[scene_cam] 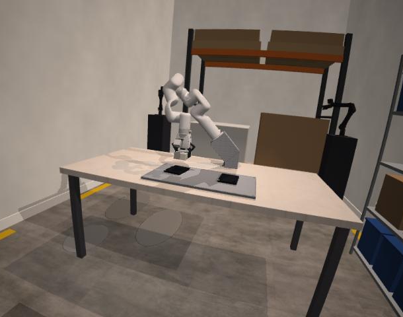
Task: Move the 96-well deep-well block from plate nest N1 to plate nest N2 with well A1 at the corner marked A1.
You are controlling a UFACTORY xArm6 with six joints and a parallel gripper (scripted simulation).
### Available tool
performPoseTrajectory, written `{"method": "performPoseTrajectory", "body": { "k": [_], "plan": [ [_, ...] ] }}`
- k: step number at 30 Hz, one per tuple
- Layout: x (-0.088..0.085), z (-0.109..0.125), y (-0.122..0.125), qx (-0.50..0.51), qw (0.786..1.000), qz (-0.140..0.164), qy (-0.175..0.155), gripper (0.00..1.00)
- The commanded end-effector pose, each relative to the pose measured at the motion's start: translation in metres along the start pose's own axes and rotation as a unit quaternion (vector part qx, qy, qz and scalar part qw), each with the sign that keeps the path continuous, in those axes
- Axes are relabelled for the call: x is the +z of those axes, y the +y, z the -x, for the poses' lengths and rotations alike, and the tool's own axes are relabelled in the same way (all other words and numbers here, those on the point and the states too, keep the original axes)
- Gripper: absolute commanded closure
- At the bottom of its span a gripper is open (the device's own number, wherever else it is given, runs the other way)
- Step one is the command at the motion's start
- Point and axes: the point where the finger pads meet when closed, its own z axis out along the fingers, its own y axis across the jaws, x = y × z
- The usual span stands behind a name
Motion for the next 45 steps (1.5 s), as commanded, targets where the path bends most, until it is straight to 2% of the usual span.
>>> {"method": "performPoseTrajectory", "body": {
  "k": [1,45],
  "plan": [
    [-0.001,-0.002,-0.015,0.001,1.000,0.000,0.001,1.00],
    [0.000,-0.004,-0.142,0.001,1.000,0.000,0.001,1.00]
  ]
}}
